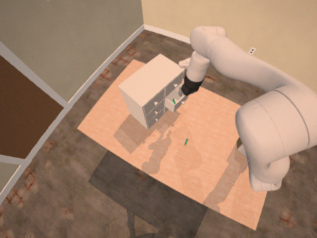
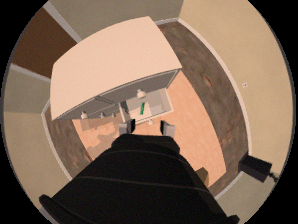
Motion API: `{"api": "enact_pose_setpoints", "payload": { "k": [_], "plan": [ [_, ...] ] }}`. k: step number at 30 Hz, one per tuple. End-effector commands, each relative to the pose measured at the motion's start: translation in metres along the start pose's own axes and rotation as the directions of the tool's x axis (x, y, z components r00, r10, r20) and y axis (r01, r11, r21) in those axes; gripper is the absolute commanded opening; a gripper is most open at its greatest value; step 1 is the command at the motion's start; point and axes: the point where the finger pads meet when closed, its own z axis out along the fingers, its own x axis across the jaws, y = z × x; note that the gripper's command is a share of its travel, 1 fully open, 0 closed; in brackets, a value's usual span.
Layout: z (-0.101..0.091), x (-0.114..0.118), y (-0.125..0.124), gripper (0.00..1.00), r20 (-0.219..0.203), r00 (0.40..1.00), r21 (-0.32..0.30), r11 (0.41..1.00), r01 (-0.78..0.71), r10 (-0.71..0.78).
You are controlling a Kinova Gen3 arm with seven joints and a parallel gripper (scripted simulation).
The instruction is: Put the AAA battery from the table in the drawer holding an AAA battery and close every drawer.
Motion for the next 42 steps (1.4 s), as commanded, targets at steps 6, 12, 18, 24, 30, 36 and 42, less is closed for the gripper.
{"api": "enact_pose_setpoints", "payload": {
  "k": [6, 12, 18, 24, 30, 36, 42],
  "plan": [
    [0.0012, 0.0003, -0.0022, 1.0, 0.003, 0.999, 0.002, 0.999, 0.051, -0.051],
    [0.0023, -0.0001, -0.0031, 1.0, 0.003, 0.997, 0.002, 0.997, 0.081, -0.081],
    [0.0032, -0.0004, -0.0038, 1.0, 0.004, 0.994, 0.003, 0.994, 0.106, -0.106],
    [0.004, -0.0007, -0.0045, 1.0, 0.005, 0.992, 0.003, 0.992, 0.129, -0.129],
    [0.0044, -0.0008, -0.0049, 1.0, 0.005, 0.99, 0.003, 0.99, 0.14, -0.14],
    [0.0048, -0.001, -0.0052, 1.0, 0.005, 0.988, 0.003, 0.988, 0.153, -0.153],
    [0.0051, -0.0011, -0.0054, 1.0, 0.005, 0.987, 0.003, 0.987, 0.16, -0.16]
  ]
}}
